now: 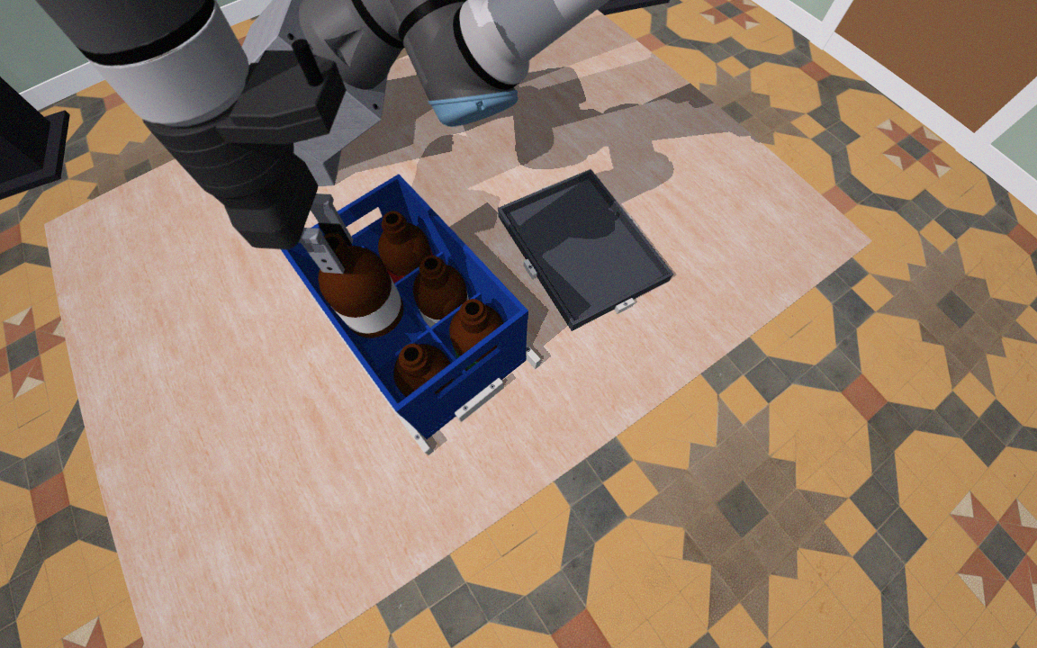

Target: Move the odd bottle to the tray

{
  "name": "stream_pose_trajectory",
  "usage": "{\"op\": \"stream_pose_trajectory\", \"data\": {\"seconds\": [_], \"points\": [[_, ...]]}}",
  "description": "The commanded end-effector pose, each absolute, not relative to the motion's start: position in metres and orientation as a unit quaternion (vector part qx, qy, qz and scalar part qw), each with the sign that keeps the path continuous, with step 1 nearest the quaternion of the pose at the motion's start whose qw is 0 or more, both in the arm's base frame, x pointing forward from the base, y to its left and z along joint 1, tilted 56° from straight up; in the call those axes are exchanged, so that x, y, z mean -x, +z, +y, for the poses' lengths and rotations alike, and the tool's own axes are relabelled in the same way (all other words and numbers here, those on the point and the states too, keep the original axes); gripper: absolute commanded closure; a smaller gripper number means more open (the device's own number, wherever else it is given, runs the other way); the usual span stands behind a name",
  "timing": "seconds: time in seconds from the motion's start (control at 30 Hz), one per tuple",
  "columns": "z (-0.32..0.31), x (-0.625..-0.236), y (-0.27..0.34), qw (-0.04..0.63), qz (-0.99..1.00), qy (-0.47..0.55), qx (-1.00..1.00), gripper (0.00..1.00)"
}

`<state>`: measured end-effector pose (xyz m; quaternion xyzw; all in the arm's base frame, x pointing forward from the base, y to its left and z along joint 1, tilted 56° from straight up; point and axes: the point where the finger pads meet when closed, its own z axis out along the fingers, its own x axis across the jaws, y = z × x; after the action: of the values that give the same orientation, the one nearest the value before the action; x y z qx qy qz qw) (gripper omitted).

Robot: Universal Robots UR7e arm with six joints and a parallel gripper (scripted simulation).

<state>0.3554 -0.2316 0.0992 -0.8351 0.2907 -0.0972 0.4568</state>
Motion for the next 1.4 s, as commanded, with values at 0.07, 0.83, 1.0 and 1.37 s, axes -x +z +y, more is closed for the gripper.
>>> {"op": "stream_pose_trajectory", "data": {"seconds": [0.07, 0.83, 1.0, 1.37], "points": [[-0.235, -0.354, 0.101, 0.456, 0.291, -0.098, 0.835, 1.00], [-0.252, -0.343, 0.115, 0.456, 0.291, -0.098, 0.835, 1.00], [-0.254, -0.342, 0.117, 0.456, 0.291, -0.098, 0.835, 1.00], [-0.256, -0.341, 0.119, 0.456, 0.291, -0.098, 0.835, 1.00]]}}
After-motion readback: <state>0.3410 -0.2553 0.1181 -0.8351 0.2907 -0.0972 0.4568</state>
